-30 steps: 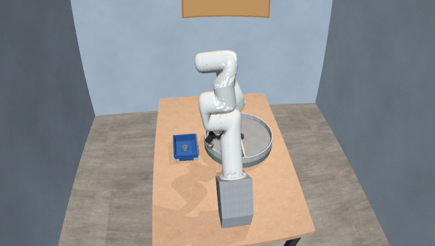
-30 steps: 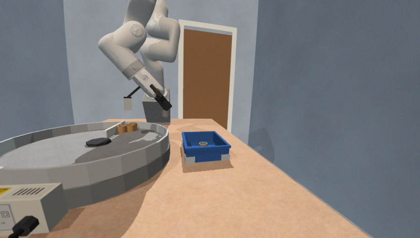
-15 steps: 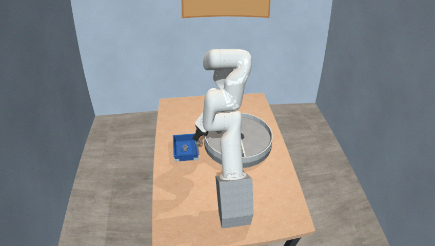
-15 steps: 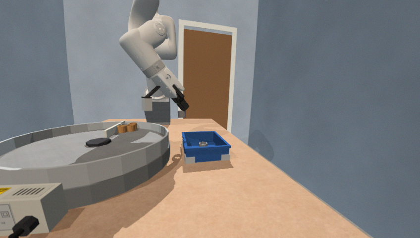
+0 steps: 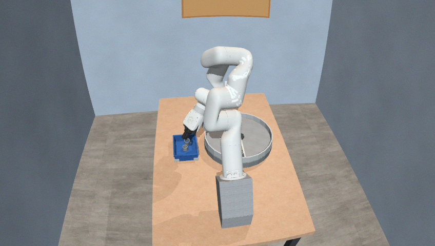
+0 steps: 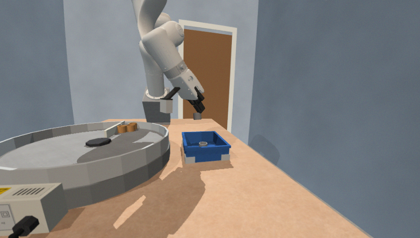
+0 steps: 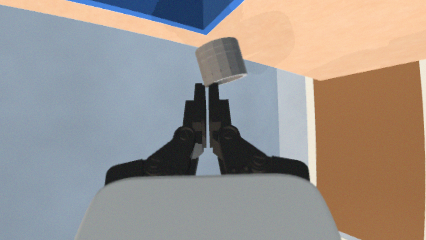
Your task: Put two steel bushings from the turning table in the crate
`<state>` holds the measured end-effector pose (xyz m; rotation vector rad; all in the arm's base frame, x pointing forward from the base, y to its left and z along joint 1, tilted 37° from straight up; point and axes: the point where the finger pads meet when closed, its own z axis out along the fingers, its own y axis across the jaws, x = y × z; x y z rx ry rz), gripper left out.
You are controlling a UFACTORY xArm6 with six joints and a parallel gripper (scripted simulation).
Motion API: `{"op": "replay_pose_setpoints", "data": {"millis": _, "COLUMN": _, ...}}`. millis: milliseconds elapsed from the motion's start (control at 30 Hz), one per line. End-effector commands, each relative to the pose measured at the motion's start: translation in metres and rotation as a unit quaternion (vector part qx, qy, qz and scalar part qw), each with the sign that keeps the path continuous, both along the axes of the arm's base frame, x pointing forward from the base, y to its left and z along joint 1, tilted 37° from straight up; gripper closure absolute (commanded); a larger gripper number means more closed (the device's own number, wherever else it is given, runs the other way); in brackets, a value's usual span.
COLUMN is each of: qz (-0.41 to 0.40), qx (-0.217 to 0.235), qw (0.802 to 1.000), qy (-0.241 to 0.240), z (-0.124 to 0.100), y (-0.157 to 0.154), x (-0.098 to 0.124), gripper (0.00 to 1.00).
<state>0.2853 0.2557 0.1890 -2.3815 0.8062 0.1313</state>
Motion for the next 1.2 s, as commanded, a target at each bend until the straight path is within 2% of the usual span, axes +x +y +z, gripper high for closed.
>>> {"op": "replay_pose_setpoints", "data": {"millis": 0, "qz": 0.005, "qx": -0.007, "qw": 1.000, "qy": -0.002, "z": 0.001, "y": 0.015, "x": 0.005, "gripper": 1.00}}
{"op": "replay_pose_setpoints", "data": {"millis": 500, "qz": 0.005, "qx": -0.007, "qw": 1.000, "qy": -0.002, "z": 0.000, "y": 0.015, "x": 0.006, "gripper": 1.00}}
{"op": "replay_pose_setpoints", "data": {"millis": 900, "qz": 0.005, "qx": -0.007, "qw": 1.000, "qy": -0.002, "z": -0.036, "y": 0.021, "x": 0.033, "gripper": 1.00}}
{"op": "replay_pose_setpoints", "data": {"millis": 1167, "qz": 0.005, "qx": -0.007, "qw": 1.000, "qy": -0.002, "z": -0.038, "y": 0.022, "x": 0.035, "gripper": 1.00}}
